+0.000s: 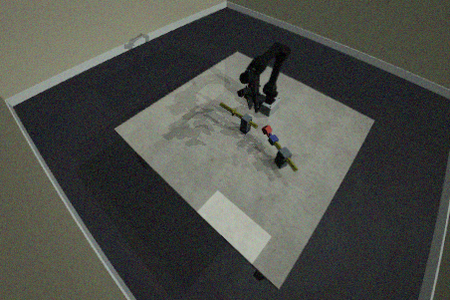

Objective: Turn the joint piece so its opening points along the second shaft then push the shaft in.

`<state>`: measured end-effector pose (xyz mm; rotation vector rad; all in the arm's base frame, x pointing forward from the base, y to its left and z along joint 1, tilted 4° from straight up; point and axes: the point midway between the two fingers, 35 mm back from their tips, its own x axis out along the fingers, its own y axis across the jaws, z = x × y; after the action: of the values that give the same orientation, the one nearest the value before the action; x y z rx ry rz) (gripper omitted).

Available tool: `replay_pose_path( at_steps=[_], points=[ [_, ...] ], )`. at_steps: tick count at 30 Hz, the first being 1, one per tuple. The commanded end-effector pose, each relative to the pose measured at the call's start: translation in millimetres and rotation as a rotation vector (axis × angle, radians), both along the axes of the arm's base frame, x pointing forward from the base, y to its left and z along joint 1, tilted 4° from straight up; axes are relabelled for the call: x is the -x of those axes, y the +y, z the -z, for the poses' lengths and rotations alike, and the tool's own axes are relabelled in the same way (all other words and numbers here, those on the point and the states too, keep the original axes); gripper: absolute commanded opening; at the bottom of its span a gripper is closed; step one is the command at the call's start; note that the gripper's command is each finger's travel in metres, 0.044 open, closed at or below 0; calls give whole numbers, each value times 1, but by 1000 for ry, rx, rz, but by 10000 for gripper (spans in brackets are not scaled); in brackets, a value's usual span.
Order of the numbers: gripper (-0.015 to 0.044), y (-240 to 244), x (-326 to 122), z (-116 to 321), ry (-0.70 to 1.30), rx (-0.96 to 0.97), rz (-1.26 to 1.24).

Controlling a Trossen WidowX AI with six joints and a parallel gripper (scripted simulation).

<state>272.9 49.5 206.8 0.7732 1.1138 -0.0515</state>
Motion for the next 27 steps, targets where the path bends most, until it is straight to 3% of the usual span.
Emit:
replay_pose_path(
  at_steps=[1, 23, 27],
  points=[
    [440, 5, 3, 6, 49, 74, -59],
    [440, 28, 31, 22, 320, 533, -503],
    [440, 29, 32, 22, 328, 548, -519]
  ],
)
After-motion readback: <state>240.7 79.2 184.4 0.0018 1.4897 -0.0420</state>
